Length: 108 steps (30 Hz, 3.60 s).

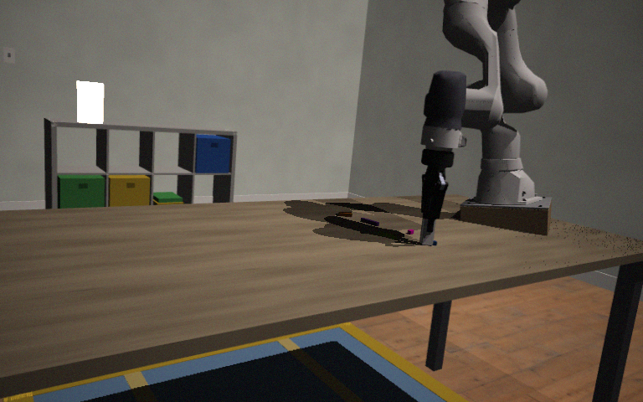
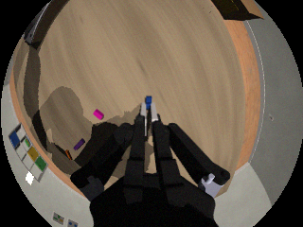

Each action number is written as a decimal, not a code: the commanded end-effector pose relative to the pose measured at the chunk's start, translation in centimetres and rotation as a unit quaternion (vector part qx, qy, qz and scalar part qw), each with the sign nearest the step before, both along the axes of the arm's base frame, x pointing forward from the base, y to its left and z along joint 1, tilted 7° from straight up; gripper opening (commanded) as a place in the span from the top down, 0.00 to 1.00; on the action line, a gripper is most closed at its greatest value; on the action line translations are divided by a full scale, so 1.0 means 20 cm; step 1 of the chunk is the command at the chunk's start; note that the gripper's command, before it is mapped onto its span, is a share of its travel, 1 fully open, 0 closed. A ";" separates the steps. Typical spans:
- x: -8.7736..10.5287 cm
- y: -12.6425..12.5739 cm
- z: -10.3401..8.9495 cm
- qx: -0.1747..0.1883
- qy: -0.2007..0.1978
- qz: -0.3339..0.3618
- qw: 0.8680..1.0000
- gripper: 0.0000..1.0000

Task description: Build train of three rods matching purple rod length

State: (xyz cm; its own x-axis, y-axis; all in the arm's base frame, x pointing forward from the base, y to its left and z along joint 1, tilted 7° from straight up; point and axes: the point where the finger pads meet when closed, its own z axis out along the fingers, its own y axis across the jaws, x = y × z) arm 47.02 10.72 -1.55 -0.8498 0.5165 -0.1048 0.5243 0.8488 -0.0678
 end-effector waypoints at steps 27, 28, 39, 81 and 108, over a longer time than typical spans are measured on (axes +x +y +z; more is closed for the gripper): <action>0.01 0.00 0.00 0.000 -0.001 -0.003 1.000 0.85; 0.01 0.00 0.00 0.000 -0.001 -0.003 1.000 0.85; 0.00 0.01 0.11 0.000 -0.001 -0.003 1.000 0.85; -0.01 0.03 0.45 0.000 -0.001 -0.003 1.000 0.00; 0.00 -1.44 0.51 0.002 -0.005 -0.040 0.999 0.00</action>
